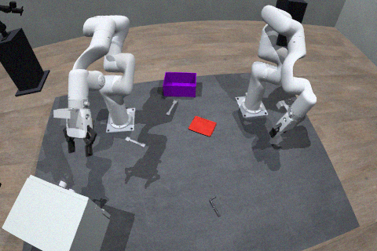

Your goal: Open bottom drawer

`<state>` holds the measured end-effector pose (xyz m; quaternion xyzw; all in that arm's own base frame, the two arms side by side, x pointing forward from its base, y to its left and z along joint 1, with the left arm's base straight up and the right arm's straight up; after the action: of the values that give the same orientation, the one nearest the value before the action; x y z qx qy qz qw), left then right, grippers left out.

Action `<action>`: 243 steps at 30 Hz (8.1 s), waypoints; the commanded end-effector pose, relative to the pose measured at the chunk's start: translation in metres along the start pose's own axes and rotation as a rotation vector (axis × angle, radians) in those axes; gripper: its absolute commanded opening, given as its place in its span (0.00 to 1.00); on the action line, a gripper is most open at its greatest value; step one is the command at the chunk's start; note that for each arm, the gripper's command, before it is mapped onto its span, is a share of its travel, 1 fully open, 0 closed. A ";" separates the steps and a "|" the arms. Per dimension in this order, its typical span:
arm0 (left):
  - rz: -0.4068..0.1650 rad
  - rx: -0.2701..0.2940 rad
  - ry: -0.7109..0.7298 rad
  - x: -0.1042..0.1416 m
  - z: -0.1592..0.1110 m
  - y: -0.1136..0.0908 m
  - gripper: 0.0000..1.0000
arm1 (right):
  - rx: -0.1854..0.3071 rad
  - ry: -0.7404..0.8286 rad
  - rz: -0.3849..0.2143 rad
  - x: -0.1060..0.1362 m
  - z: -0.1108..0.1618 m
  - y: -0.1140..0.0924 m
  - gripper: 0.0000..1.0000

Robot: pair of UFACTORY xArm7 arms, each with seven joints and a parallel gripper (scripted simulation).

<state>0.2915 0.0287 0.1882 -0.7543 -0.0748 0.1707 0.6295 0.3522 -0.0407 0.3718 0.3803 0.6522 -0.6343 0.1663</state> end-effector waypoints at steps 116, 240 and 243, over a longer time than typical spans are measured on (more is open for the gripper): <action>-0.003 -0.001 0.000 0.001 0.000 -0.001 1.00 | 0.126 -0.147 -0.172 -0.082 0.078 0.073 0.60; -0.003 -0.001 0.000 0.001 0.000 -0.001 1.00 | 0.126 -0.148 -0.173 0.099 0.115 0.254 0.60; -0.003 -0.001 0.000 0.001 0.000 -0.001 1.00 | 0.126 -0.148 -0.173 0.099 0.115 0.255 0.60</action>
<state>0.2915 0.0287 0.1882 -0.7543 -0.0748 0.1707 0.6295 0.4360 -0.1453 0.1071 0.2833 0.6281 -0.7124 0.1330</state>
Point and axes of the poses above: on each arm, the point where the finger pads meet when closed, its own y axis out along the fingers, its own z axis across the jaws, x = y × z, the point moved 7 cm from there along -y, back along the fingers, and after that the axes turned 5 degrees about -y, right-handed, at the moved point
